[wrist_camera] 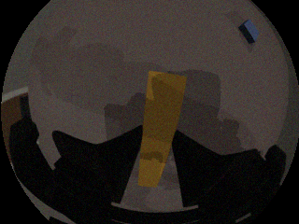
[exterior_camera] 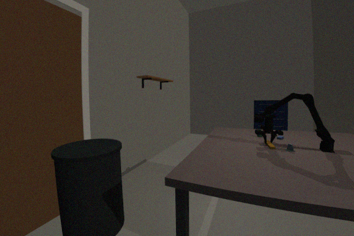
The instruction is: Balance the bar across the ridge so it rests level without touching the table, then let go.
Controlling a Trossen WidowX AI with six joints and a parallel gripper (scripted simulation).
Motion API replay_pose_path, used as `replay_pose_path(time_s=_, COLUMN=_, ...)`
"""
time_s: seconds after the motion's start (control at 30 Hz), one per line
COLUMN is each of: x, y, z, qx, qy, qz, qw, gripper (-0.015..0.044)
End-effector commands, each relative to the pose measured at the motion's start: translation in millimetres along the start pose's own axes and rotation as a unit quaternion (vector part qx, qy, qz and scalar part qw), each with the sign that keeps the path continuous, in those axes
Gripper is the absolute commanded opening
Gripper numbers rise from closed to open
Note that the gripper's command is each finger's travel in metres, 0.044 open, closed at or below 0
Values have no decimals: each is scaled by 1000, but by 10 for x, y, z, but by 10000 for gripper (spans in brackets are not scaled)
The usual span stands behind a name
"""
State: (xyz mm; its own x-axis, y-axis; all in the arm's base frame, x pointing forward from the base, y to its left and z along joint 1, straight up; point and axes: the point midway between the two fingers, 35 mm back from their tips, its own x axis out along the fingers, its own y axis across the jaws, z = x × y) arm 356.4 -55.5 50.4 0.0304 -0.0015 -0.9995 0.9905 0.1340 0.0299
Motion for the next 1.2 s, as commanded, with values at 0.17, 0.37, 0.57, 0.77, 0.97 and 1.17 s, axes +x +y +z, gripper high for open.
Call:
replay_pose_path(time_s=0.17, x=-87, y=14, z=4, qx=0, qy=0, qz=0, qw=1000, gripper=0)
replay_pose_path(time_s=0.37, x=-238, y=30, z=10, qx=1, qy=0, qz=0, qw=1000, gripper=0)
replay_pose_path(time_s=0.57, x=-391, y=39, z=13, qx=1, qy=-1, qz=0, qw=1000, gripper=0)
replay_pose_path(time_s=0.77, x=-545, y=39, z=13, qx=2, qy=-1, qz=0, qw=1000, gripper=0)
replay_pose_path(time_s=0.97, x=-700, y=31, z=11, qx=2, qy=-1, qz=0, qw=1000, gripper=0)
replay_pose_path(time_s=1.17, x=-856, y=15, z=7, qx=2, qy=-1, qz=0, qw=1000, gripper=0)
